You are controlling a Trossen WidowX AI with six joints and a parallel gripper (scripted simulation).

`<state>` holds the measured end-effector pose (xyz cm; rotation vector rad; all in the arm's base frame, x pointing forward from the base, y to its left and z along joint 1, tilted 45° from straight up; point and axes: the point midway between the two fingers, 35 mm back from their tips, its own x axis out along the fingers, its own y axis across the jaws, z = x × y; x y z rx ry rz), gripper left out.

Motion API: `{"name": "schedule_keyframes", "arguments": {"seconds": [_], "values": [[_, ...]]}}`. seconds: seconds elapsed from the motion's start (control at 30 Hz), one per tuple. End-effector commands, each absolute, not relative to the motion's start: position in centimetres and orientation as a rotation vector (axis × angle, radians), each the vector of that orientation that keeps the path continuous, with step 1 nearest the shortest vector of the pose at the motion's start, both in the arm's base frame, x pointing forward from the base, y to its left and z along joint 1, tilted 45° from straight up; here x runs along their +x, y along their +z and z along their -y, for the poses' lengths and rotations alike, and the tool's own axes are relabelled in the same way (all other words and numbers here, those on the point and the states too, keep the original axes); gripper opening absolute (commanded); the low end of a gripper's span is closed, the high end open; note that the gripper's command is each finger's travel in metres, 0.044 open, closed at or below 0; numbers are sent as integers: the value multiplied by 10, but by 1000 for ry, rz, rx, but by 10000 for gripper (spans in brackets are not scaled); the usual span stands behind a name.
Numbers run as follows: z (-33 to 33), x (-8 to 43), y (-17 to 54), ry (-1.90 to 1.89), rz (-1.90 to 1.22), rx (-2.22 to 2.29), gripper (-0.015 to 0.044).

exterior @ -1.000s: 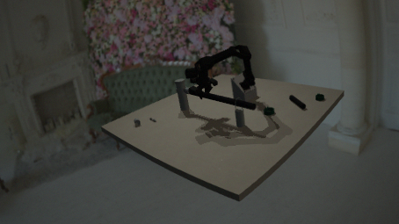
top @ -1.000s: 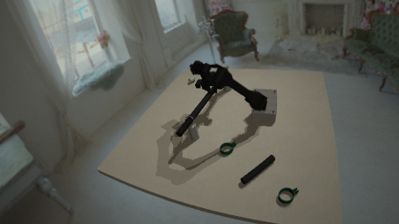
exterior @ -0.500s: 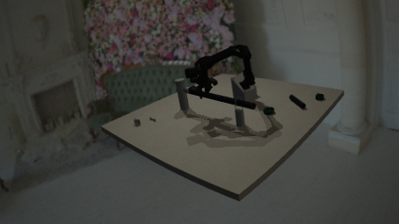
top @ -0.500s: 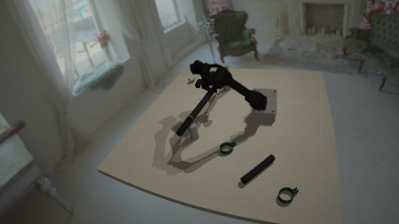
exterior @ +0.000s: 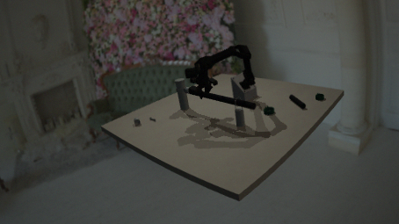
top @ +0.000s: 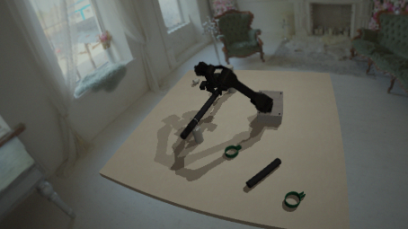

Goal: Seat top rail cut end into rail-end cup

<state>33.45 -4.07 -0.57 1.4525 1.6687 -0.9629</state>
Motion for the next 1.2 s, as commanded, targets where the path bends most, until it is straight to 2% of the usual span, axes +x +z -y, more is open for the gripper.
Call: {"name": "schedule_keyframes", "arguments": {"seconds": [0.0, 1.17], "values": [[43, 335, -5, -963, -1663, 1450, 0], [48, 338, -6, -962, -1661, 1448, 0]]}}
